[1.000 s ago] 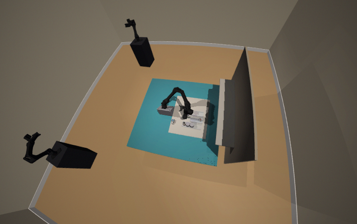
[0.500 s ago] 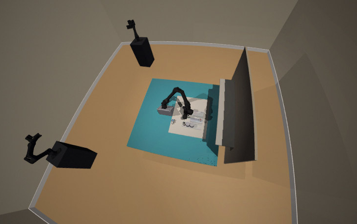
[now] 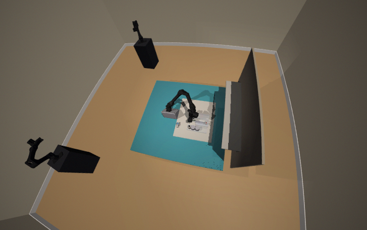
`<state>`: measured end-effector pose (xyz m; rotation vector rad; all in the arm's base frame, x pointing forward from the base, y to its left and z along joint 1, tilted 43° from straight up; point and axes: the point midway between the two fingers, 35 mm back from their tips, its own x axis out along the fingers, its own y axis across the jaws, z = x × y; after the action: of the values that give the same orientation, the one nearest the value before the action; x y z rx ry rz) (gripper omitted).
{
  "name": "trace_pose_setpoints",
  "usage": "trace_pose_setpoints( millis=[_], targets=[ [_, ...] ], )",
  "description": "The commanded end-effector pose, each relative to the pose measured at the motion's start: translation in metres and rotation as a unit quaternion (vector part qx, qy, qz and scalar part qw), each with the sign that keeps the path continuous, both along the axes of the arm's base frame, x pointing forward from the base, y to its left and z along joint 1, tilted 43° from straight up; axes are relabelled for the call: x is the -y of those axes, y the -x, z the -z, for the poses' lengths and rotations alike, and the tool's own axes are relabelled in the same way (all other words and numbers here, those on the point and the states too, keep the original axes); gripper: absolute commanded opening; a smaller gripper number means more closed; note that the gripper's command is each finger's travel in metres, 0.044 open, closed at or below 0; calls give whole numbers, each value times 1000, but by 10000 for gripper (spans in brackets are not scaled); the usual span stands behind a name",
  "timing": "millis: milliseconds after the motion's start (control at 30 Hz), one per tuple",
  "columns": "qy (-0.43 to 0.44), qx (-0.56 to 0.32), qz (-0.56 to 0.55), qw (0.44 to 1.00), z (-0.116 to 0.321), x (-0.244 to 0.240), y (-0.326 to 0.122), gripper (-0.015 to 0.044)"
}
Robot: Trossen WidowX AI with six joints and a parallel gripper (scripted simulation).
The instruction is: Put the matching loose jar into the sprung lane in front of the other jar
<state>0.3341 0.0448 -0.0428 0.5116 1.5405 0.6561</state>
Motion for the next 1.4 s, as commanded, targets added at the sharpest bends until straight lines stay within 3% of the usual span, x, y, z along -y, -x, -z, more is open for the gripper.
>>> trace_pose_setpoints(
  millis=[0, 1367],
  targets=[
    [-5, 8, 2, 1000, -1, -2, -3, 0],
    [-5, 8, 2, 1000, -1, -1, 4, 0]
  ],
)
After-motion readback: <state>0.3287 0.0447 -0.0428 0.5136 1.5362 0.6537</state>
